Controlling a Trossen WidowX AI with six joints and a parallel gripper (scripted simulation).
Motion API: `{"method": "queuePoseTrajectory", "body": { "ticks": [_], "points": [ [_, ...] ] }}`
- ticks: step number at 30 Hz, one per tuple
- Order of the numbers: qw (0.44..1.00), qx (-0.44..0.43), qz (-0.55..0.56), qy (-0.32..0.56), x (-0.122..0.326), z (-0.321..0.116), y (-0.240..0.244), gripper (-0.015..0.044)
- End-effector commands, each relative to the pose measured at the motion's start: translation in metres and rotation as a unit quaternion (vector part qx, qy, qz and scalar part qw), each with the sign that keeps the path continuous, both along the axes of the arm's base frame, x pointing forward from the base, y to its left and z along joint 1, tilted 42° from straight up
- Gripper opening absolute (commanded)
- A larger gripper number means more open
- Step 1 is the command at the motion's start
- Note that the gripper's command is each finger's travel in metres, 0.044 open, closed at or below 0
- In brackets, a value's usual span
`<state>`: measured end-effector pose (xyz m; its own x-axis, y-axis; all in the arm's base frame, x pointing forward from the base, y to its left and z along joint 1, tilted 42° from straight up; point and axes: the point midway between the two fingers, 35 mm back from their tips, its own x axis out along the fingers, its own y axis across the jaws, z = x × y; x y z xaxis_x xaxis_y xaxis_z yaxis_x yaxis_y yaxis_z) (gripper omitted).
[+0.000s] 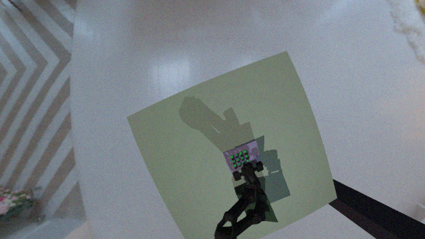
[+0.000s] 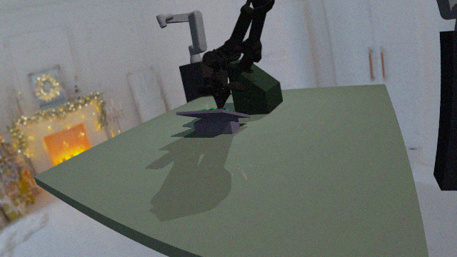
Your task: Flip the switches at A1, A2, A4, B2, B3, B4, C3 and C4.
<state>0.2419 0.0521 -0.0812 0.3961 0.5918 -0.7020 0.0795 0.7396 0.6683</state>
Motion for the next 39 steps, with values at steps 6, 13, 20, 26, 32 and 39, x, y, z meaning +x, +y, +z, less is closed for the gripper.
{"method": "queuePoseTrajectory", "body": {
  "ticks": [6, 13, 20, 26, 32, 39],
  "points": [
    [1.000, -0.001, -0.002, 0.001, 0.0009, -0.0011, 0.0003, 0.0000],
    [1.000, -0.001, -0.002, 0.001, 0.0013, -0.0018, 0.0008, 0.0000],
    [1.000, -0.001, -0.002, 0.001, 0.0017, -0.0024, 0.0014, 0.0000],
    [1.000, -0.001, -0.002, 0.001, 0.0020, -0.0030, 0.0018, 0.0000],
    [1.000, -0.001, -0.002, 0.001, 0.0023, -0.0035, 0.0023, 0.0000],
    [1.000, 0.000, 0.000, 0.000, 0.0016, -0.0025, 0.0018, 0.0000]
  ]
}}
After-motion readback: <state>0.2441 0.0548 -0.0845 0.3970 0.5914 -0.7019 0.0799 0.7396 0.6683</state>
